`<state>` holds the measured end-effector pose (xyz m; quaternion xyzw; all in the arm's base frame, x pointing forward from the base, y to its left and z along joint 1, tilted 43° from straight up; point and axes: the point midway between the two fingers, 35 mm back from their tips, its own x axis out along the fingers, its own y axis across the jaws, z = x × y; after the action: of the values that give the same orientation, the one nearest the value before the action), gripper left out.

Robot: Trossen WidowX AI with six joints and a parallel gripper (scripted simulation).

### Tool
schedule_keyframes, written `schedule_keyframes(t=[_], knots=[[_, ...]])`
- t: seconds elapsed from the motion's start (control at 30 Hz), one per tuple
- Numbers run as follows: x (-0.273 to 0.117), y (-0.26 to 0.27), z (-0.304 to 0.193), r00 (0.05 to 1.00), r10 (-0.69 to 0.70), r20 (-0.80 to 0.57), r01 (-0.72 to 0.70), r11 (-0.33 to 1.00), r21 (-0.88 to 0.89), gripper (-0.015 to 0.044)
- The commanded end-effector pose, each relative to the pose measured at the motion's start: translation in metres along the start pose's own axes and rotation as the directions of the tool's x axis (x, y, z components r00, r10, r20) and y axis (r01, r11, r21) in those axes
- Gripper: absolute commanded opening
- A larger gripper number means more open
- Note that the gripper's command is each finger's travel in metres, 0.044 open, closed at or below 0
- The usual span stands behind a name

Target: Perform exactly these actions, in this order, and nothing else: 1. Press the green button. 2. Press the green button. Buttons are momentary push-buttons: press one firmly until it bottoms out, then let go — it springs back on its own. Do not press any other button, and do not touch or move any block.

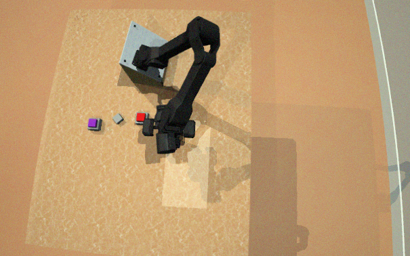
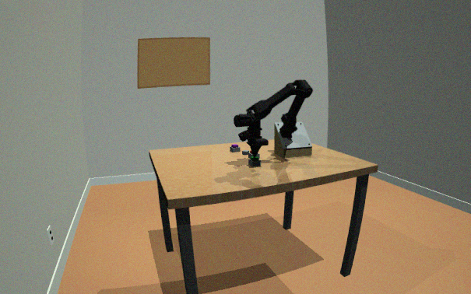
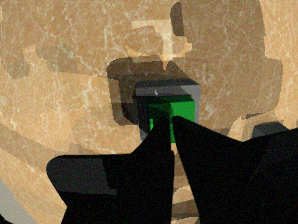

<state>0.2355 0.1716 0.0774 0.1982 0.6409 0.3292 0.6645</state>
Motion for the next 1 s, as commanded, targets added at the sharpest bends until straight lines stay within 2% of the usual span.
schedule_keyframes(t=[0.0, 0.73, 0.87, 0.97], knots=[[0.008, -0.002, -0.003, 1.0, -0.005, -0.009, 0.005, 1.0, 0.009, 0.002], [0.012, -0.002, -0.003, 1.0, -0.005, -0.009, 0.005, 1.0, 0.009, 0.002], [-0.019, -0.002, -0.002, 1.0, -0.006, -0.008, 0.006, 1.0, 0.008, 0.002], [-0.022, -0.002, -0.003, 1.0, -0.006, -0.009, 0.006, 1.0, 0.009, 0.002]])
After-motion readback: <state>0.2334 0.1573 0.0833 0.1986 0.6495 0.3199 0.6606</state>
